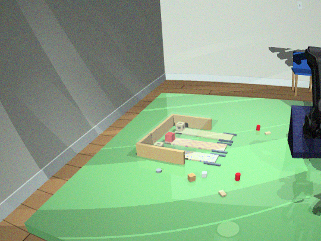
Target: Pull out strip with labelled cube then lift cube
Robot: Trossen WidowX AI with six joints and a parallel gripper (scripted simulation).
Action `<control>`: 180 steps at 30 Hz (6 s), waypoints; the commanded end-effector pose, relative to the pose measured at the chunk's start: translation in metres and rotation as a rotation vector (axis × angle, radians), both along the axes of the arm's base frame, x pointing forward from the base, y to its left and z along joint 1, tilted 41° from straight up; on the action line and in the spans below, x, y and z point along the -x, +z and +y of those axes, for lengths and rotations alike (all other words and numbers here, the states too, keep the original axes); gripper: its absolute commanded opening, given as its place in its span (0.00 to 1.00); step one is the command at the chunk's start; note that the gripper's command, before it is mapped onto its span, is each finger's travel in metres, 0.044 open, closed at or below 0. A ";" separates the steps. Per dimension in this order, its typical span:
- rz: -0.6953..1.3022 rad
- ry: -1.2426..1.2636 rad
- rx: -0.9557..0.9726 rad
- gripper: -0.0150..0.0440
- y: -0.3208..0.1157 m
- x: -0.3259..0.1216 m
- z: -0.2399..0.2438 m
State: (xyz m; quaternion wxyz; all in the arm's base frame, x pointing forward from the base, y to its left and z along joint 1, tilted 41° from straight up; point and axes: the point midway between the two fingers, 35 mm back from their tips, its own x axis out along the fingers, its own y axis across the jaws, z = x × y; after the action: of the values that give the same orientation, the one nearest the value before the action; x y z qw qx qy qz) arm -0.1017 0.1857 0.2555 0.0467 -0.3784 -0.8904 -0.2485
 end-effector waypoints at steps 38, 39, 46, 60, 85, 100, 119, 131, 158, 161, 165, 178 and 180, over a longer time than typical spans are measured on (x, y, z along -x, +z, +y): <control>-1.711 -1.225 0.587 0.93 -0.116 -0.422 -0.158; -1.745 -1.218 0.628 0.93 -0.120 -0.425 -0.174; -1.931 -1.129 0.896 0.93 -0.152 -0.422 -0.284; -1.901 -1.072 0.931 0.80 -0.164 -0.427 -0.303; -1.281 -0.463 0.627 0.25 -0.291 -0.468 -0.293; -1.282 -0.463 0.628 0.25 -0.306 -0.470 -0.279; -1.281 -0.464 0.626 0.25 -0.328 -0.471 -0.256; -1.281 -0.465 0.625 0.25 -0.341 -0.470 -0.243; -1.281 -0.465 0.625 0.25 -0.342 -0.470 -0.242; -1.281 -0.465 0.625 0.25 -0.342 -0.470 -0.242; -1.281 -0.465 0.625 0.25 -0.342 -0.470 -0.242; -1.281 -0.465 0.624 0.25 -0.343 -0.470 -0.241; -1.281 -0.465 0.624 0.25 -0.343 -0.470 -0.241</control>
State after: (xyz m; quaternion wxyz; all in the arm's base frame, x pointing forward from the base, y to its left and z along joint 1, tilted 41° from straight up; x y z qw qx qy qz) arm 0.3676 -0.0579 -0.0868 -0.6452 -0.3314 -0.6699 -0.1585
